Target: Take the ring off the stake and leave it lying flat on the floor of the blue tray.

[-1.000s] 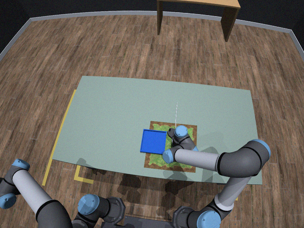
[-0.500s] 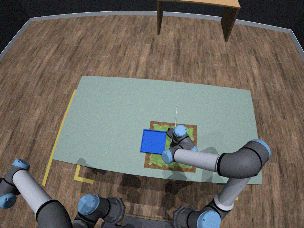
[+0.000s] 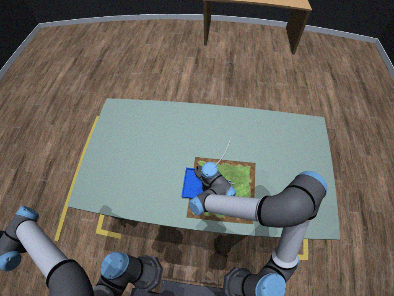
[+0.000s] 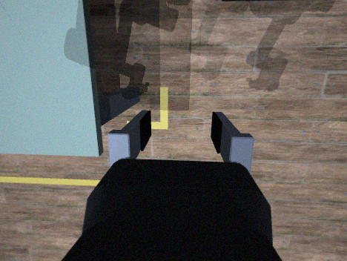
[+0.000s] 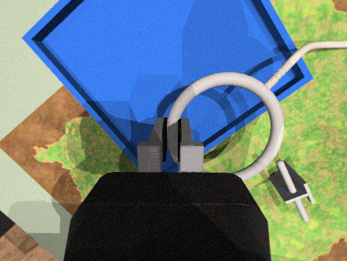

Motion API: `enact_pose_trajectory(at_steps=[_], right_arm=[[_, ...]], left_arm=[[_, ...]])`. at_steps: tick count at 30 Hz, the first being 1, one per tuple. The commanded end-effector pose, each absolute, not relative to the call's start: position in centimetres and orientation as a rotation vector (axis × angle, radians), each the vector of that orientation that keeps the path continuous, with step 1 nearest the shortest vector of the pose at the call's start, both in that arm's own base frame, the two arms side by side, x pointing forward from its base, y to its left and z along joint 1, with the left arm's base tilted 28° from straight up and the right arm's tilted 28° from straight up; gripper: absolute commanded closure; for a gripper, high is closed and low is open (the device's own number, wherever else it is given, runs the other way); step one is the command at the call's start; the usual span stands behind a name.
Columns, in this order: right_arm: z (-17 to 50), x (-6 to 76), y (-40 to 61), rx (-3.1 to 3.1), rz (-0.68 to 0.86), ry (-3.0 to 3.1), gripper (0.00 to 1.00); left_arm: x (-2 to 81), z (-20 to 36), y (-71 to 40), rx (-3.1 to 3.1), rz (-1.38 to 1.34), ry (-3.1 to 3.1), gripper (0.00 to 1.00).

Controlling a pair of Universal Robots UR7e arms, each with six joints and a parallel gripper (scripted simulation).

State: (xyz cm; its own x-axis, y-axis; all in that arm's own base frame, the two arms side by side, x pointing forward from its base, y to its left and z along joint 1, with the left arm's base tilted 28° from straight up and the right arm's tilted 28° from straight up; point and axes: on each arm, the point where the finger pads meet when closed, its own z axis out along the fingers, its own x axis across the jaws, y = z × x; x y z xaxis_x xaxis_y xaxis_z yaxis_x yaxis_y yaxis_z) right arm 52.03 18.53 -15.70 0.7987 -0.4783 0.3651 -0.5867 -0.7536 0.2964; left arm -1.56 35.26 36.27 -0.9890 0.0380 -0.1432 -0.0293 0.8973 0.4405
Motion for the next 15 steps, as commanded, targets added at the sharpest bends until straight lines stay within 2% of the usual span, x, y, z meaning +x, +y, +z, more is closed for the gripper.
enact_pose_trajectory(at_steps=[1,15], right_arm=[[-18.1,52.3,23.2,2.585,0.378,-0.819,1.00],[-19.2,52.1,25.2,2.585,0.379,-0.819,1.00]], left_arm=[[-1.7,36.2,35.2,0.001,0.680,2.915,0.00],[-1.7,36.2,35.2,0.001,0.680,2.915,0.00]])
